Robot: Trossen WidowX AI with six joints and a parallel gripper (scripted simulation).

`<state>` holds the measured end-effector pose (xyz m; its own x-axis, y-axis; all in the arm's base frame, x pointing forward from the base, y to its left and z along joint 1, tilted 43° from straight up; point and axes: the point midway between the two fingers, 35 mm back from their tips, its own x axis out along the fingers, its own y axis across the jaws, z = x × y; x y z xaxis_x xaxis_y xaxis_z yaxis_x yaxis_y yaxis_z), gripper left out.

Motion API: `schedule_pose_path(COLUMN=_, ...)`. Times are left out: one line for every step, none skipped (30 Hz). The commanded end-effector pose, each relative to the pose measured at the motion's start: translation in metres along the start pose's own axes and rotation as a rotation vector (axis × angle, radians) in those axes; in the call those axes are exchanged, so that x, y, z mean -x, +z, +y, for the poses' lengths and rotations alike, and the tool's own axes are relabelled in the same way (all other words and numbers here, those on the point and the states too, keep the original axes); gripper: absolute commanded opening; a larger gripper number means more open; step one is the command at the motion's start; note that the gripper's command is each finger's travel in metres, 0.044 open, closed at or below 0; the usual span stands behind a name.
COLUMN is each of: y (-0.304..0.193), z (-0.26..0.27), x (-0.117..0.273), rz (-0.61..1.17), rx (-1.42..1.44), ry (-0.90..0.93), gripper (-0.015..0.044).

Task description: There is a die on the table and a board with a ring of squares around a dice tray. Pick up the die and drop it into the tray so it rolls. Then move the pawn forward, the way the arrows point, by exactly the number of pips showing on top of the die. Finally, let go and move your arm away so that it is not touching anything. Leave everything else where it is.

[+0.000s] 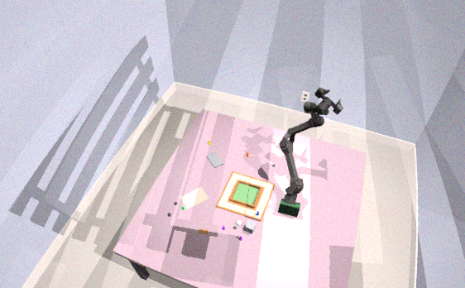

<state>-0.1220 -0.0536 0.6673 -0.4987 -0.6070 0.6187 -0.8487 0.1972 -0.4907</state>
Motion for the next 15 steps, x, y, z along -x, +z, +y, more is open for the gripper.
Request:
schedule_pose_path(y=-0.002, z=0.002, x=0.000, rz=0.006, rx=-0.007, ry=0.003, gripper=0.0374)
schedule_pose_path(y=-0.007, z=0.007, x=0.001, rz=0.022, rx=-0.027, ry=0.014, gripper=0.0347)
schedule_pose_path(y=-0.016, z=0.015, x=0.003, rz=0.051, rx=-0.061, ry=0.030, gripper=0.0321)
schedule_pose_path(y=-0.026, z=0.025, x=0.005, rz=0.087, rx=-0.101, ry=0.049, gripper=0.0295)
schedule_pose_path(y=-0.037, z=0.034, x=0.008, rz=0.123, rx=-0.141, ry=0.066, gripper=0.0275)
schedule_pose_path(y=-0.047, z=0.044, x=0.012, rz=0.161, rx=-0.180, ry=0.083, gripper=0.0275)
schedule_pose_path(y=-0.058, z=0.054, x=0.016, rz=0.199, rx=-0.219, ry=0.098, gripper=0.0275)
schedule_pose_path(y=-0.068, z=0.063, x=0.021, rz=0.239, rx=-0.257, ry=0.112, gripper=0.0275)
schedule_pose_path(y=-0.079, z=0.073, x=0.026, rz=0.280, rx=-0.294, ry=0.125, gripper=0.0275)
schedule_pose_path(y=-0.089, z=0.082, x=0.032, rz=0.321, rx=-0.331, ry=0.137, gripper=0.0275)
schedule_pose_path(y=-0.099, z=0.091, x=0.039, rz=0.361, rx=-0.364, ry=0.147, gripper=0.0275)
schedule_pose_path(y=-0.108, z=0.099, x=0.046, rz=0.401, rx=-0.396, ry=0.156, gripper=0.0275)
schedule_pose_path(y=-0.117, z=0.107, x=0.053, rz=0.441, rx=-0.426, ry=0.163, gripper=0.0275)
schedule_pose_path(y=-0.126, z=0.115, x=0.061, rz=0.482, rx=-0.457, ry=0.170, gripper=0.0275)
schedule_pose_path(y=-0.135, z=0.123, x=0.069, rz=0.523, rx=-0.486, ry=0.176, gripper=0.0275)
